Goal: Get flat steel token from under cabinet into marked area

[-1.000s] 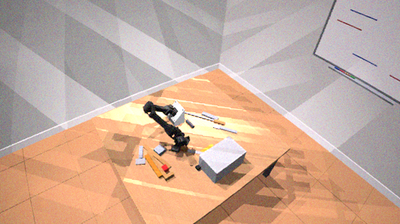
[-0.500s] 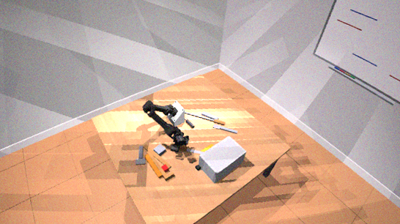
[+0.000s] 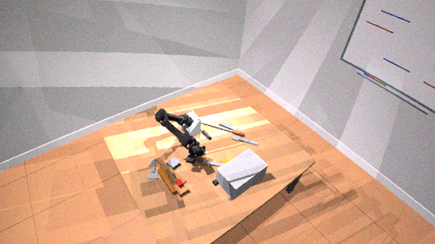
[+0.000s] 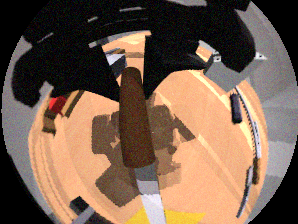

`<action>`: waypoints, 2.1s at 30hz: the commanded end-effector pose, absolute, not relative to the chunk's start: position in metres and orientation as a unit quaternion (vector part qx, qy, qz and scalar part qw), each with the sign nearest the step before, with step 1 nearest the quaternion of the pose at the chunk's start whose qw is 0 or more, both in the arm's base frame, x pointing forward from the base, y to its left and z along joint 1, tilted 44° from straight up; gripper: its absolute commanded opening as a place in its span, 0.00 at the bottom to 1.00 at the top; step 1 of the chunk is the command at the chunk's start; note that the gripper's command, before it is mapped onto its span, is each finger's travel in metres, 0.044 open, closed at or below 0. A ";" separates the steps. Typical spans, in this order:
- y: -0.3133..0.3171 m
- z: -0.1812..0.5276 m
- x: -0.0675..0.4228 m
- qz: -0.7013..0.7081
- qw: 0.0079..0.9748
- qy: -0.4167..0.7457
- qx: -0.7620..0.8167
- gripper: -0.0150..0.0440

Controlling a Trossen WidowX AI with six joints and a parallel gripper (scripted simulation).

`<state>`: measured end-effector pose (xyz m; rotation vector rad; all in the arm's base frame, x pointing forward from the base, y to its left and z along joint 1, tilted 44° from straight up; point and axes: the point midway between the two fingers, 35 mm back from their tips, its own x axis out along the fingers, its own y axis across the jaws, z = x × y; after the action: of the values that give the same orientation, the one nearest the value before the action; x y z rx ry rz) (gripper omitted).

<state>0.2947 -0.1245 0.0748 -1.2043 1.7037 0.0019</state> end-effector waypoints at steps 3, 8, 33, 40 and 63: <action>-0.116 0.073 0.294 0.001 0.509 0.701 -0.499 0.25; -0.110 0.067 0.292 -0.001 0.511 0.701 -0.498 0.25; -0.083 0.040 0.284 -0.002 0.512 0.701 -0.496 0.25; -0.075 0.033 0.282 -0.002 0.512 0.701 -0.496 0.25; -0.052 0.010 0.276 -0.001 0.513 0.701 -0.495 0.25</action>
<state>0.2761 -0.0579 0.0143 -1.1950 1.6930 -0.0137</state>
